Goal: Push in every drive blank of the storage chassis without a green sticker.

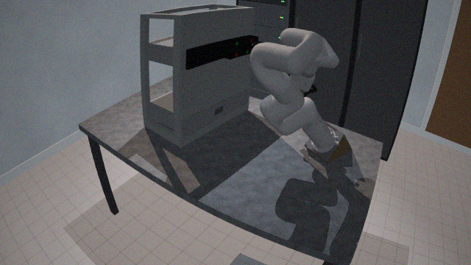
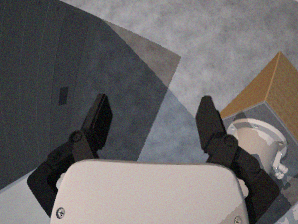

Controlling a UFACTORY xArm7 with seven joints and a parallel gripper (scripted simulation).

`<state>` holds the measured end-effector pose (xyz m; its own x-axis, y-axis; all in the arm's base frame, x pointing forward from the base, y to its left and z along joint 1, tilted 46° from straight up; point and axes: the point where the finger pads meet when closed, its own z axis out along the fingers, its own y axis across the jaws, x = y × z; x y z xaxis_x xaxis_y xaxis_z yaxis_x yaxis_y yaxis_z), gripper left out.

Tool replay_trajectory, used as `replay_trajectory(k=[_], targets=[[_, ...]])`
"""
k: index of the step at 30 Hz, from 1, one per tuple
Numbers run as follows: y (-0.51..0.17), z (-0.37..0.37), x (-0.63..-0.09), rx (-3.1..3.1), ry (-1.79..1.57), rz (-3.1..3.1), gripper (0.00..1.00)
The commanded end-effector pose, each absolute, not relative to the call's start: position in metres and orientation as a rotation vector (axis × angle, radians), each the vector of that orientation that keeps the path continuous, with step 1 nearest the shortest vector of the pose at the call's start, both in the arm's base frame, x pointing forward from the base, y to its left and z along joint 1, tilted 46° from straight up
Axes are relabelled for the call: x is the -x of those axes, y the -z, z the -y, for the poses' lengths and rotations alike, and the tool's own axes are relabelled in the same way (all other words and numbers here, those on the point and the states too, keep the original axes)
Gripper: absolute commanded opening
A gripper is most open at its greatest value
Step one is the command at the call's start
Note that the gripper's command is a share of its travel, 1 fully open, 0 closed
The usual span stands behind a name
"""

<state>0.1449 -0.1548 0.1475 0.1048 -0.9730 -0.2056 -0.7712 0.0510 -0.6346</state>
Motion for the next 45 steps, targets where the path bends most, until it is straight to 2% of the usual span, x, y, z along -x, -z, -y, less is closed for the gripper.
replay_trajectory(k=[1,21,45], targets=[[-0.165,0.146,-0.159,1.613,0.438,-1.640,1.00],[-0.246,0.160,-0.189,1.063,0.579,-1.452,1.00],[-0.289,0.215,-0.176,0.592,0.717,-1.333,1.00]])
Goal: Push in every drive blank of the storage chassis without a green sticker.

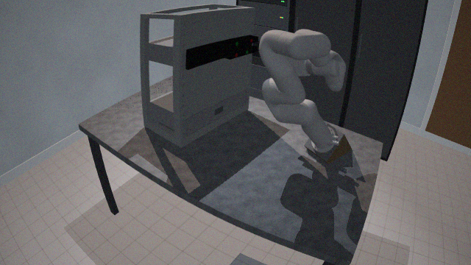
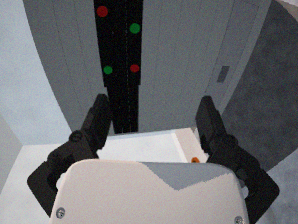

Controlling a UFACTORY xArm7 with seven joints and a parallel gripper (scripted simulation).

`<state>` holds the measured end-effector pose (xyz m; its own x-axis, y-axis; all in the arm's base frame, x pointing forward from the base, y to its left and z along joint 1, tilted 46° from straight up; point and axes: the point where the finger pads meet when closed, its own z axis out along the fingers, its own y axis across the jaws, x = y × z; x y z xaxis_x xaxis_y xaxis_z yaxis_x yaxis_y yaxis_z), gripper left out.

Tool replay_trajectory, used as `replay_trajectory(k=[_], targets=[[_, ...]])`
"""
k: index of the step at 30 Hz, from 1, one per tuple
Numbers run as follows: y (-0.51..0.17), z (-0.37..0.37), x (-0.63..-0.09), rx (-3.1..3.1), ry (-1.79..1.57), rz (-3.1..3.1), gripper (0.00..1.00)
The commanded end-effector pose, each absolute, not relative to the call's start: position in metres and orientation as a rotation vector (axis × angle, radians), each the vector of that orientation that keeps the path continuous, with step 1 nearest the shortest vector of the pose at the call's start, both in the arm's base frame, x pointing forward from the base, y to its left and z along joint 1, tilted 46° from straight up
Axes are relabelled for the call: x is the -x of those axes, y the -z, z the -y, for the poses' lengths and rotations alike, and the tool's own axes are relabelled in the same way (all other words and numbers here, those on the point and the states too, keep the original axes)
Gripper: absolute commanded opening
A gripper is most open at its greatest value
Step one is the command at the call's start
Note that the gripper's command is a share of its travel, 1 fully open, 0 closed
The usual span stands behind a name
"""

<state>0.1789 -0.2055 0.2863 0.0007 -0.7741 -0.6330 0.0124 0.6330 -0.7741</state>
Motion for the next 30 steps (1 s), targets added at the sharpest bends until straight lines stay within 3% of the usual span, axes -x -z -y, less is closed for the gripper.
replay_trajectory(k=[1,30], targets=[[-0.290,0.217,-0.175,0.579,0.720,-1.330,1.00],[-0.293,0.234,-0.165,0.458,0.757,-1.313,1.00]])
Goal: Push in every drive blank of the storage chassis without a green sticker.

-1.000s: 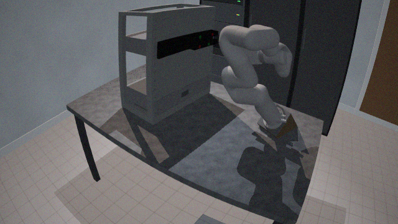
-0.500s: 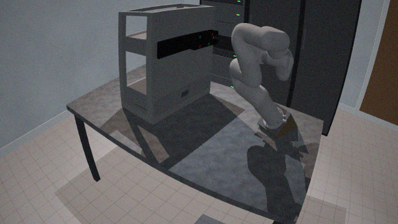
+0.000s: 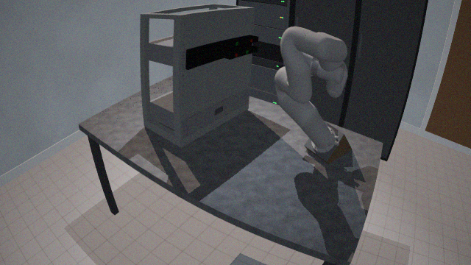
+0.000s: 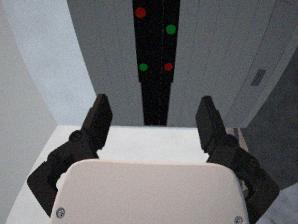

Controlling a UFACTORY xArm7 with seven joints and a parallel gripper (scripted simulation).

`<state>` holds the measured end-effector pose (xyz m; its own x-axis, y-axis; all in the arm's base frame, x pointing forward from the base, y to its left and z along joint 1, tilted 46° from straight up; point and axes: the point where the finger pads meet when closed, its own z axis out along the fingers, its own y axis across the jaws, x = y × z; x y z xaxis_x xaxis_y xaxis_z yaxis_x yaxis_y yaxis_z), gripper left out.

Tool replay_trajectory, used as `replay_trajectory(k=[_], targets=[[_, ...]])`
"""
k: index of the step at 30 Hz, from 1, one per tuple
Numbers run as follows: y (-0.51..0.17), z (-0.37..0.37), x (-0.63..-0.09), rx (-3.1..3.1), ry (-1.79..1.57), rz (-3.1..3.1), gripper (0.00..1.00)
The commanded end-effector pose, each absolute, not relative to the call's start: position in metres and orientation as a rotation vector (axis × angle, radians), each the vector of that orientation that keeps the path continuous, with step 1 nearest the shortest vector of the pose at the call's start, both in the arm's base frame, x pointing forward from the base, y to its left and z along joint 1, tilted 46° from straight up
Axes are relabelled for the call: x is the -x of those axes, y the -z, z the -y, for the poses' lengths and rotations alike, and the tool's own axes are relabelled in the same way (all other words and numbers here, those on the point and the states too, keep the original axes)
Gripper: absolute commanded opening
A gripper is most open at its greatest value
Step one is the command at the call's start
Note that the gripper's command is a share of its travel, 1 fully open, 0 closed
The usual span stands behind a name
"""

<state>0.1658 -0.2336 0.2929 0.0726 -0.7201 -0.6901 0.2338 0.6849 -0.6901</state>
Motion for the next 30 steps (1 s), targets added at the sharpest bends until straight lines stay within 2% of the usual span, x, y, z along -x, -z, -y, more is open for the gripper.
replay_trajectory(k=[1,18,30], targets=[[-0.293,0.234,-0.165,0.458,0.757,-1.313,1.00],[-0.294,0.234,-0.167,0.459,0.757,-1.312,1.00],[-0.306,0.228,-0.193,0.462,0.758,-1.311,1.00]])
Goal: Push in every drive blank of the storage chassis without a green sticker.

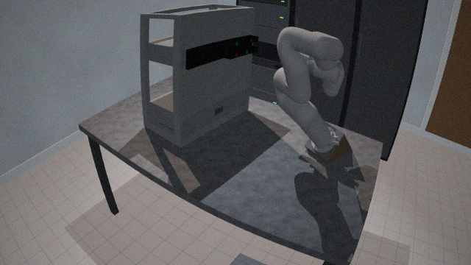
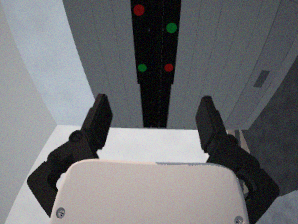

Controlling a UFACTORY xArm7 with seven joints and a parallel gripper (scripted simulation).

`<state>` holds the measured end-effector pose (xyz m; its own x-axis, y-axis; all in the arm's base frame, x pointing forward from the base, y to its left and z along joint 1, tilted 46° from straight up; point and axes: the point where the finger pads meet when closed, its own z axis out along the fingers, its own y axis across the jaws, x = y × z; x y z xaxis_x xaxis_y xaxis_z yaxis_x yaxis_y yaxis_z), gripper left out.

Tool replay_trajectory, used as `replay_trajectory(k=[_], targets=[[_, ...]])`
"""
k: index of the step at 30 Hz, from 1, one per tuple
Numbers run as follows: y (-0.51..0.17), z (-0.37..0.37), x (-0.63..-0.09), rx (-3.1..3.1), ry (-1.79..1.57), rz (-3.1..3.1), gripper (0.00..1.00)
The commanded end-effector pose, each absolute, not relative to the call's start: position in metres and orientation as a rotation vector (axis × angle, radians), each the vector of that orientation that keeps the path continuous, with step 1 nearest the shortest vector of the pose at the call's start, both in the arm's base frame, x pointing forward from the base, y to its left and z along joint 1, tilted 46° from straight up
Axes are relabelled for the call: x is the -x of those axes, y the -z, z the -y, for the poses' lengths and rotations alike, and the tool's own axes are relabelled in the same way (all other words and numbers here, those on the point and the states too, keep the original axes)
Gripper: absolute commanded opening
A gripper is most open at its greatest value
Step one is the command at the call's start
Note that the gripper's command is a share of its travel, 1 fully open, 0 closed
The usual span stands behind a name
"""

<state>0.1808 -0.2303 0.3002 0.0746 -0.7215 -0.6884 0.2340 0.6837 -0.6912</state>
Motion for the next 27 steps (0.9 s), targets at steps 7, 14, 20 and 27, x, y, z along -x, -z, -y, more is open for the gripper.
replay_trajectory(k=[7,14,20,27], targets=[[-0.324,0.221,-0.228,0.462,0.758,-1.311,1.00],[-0.336,0.215,-0.254,0.462,0.758,-1.311,1.00],[-0.349,0.210,-0.281,0.462,0.758,-1.311,1.00],[-0.359,0.205,-0.301,0.462,0.758,-1.311,1.00]])
